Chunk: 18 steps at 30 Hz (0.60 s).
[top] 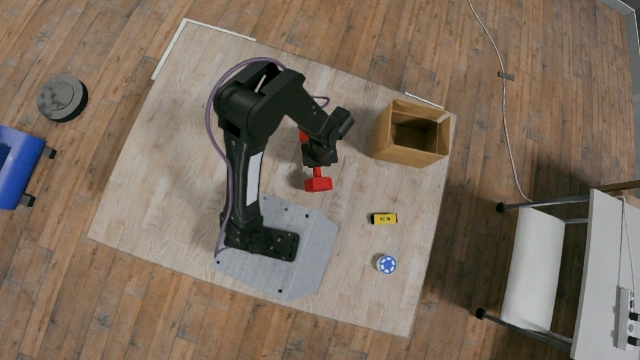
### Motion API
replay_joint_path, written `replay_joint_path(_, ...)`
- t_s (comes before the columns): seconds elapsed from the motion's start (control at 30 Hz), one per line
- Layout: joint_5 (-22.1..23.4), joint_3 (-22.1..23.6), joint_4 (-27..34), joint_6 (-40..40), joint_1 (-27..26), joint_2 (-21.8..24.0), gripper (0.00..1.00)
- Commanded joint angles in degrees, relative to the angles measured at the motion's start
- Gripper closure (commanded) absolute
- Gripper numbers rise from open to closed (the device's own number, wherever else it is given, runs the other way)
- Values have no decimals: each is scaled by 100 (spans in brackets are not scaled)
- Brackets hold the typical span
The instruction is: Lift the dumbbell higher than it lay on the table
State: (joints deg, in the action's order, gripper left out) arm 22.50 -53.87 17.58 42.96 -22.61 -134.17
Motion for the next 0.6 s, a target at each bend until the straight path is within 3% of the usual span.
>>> replay_joint_path(0.0,13,-154,323,138,-242,490,100)
replay_joint_path(0.57,-45,-284,1193,431,-516,1120,100)
